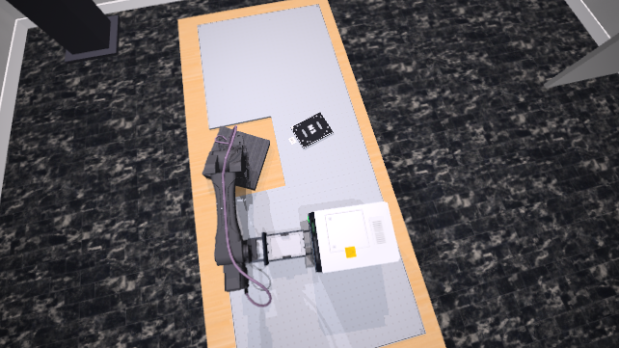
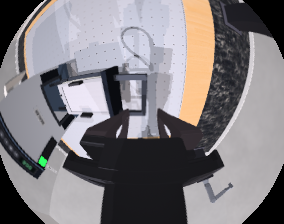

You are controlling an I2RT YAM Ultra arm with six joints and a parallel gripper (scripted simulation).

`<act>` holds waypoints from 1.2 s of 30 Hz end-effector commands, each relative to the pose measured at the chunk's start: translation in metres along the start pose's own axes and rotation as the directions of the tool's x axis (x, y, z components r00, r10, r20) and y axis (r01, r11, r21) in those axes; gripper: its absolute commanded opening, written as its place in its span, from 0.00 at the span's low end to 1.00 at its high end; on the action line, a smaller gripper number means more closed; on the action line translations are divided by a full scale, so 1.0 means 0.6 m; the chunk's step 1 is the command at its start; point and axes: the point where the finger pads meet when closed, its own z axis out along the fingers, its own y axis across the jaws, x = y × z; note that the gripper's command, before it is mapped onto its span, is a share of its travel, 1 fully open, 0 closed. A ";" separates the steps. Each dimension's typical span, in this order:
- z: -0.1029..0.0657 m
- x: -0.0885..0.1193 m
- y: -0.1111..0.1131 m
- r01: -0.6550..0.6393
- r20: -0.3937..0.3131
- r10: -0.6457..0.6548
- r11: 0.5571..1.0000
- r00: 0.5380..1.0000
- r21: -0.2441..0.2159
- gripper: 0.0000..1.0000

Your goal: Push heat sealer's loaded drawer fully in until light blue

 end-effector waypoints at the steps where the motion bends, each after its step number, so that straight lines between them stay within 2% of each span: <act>1: -0.009 -0.008 -0.010 -0.032 0.002 0.032 0.999 0.999 0.001 0.45; 4: -0.006 -0.008 -0.006 -0.026 0.001 0.026 1.000 1.000 0.001 0.45; 5: -0.003 -0.018 -0.005 -0.020 0.024 0.020 1.000 0.999 0.001 0.45; 7: 0.021 0.001 -0.004 -0.022 -0.017 0.022 1.000 1.000 0.001 0.45; 10: 0.030 0.001 0.000 -0.016 -0.018 0.016 1.000 1.000 0.001 0.45; 36: 0.091 0.003 -0.001 -0.016 -0.018 0.016 1.000 1.000 0.003 0.45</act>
